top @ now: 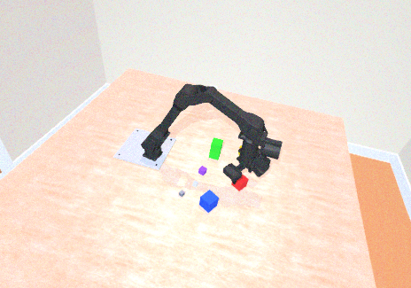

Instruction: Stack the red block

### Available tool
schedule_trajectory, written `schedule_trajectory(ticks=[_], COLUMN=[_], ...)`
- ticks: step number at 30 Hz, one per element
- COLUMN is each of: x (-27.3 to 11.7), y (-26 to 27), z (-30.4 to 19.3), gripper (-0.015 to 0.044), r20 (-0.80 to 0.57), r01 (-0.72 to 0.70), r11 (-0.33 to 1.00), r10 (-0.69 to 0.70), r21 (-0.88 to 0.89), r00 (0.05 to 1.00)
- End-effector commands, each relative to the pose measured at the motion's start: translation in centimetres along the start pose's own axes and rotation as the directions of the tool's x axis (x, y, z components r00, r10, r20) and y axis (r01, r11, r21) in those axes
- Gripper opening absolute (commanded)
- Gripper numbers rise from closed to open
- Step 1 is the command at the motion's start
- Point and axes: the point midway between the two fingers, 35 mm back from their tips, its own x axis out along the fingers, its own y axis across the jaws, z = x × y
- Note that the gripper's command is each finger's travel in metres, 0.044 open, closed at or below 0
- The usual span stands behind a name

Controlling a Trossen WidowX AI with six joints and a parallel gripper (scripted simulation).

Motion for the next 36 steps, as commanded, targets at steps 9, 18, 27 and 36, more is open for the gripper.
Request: schedule_trajectory(ticks=[9,18,27,36], x=[2.4,3.8,4.1,4.1], y=[-0.2,-0.2,-0.2,-0.2], z=[-0.1,-0.2,-0.2,-0.2], gripper=[0.044,0.044,0.044,0.044], r20=[-0.009,-0.009,-0.009,-0.009], r01=[0.01,0.01,0.01,0.01], r11=[1.0,1.0,1.0,1.0], r10=[-0.01,-0.01,-0.01,-0.01], r21=[0.004,0.004,0.004,0.004], r00=[1.0,1.0,1.0,1.0])
